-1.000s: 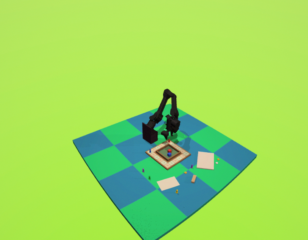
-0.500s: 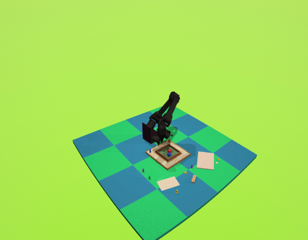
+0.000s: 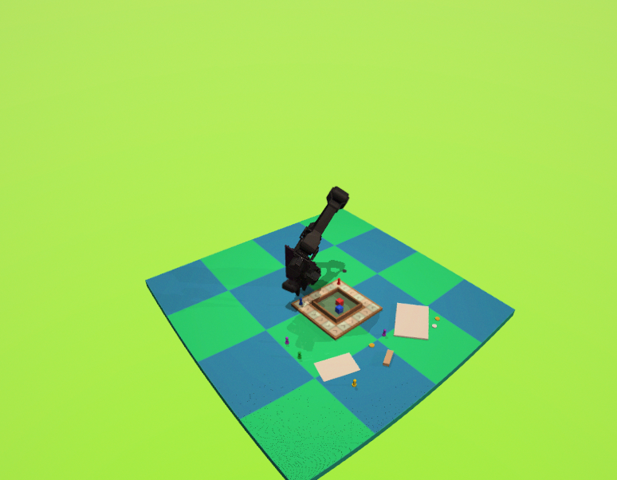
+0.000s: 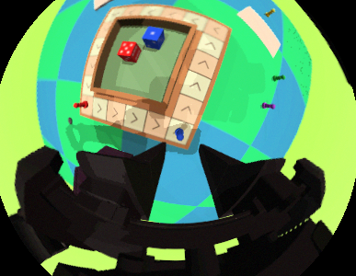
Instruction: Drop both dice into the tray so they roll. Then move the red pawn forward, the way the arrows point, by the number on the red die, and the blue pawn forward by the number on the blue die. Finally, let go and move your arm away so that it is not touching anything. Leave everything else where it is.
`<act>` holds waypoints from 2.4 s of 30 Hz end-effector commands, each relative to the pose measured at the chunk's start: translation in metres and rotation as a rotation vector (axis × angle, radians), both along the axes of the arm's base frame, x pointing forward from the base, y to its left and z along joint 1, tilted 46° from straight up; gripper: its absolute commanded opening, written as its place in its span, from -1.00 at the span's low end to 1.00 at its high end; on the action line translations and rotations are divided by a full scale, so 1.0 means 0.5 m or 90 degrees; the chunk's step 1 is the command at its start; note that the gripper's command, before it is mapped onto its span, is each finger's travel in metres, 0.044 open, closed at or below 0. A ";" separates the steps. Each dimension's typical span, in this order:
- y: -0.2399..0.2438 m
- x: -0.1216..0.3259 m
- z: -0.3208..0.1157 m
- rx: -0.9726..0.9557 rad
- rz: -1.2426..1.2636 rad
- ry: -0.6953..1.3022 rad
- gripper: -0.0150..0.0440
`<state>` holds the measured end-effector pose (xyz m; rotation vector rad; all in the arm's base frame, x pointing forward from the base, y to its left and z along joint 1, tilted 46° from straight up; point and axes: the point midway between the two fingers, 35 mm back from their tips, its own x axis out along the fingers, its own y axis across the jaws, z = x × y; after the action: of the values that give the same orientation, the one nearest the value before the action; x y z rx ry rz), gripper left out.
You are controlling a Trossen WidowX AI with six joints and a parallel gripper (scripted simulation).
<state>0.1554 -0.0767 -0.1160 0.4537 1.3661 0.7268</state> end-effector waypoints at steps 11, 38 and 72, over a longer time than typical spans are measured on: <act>0.032 0.000 -0.034 0.004 0.001 0.001 0.19; 0.080 0.001 -0.078 0.005 0.001 0.001 -0.26; -0.101 0.007 0.102 0.002 0.001 0.002 -0.49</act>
<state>0.1591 -0.1250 -0.0684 0.4633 1.3672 0.7277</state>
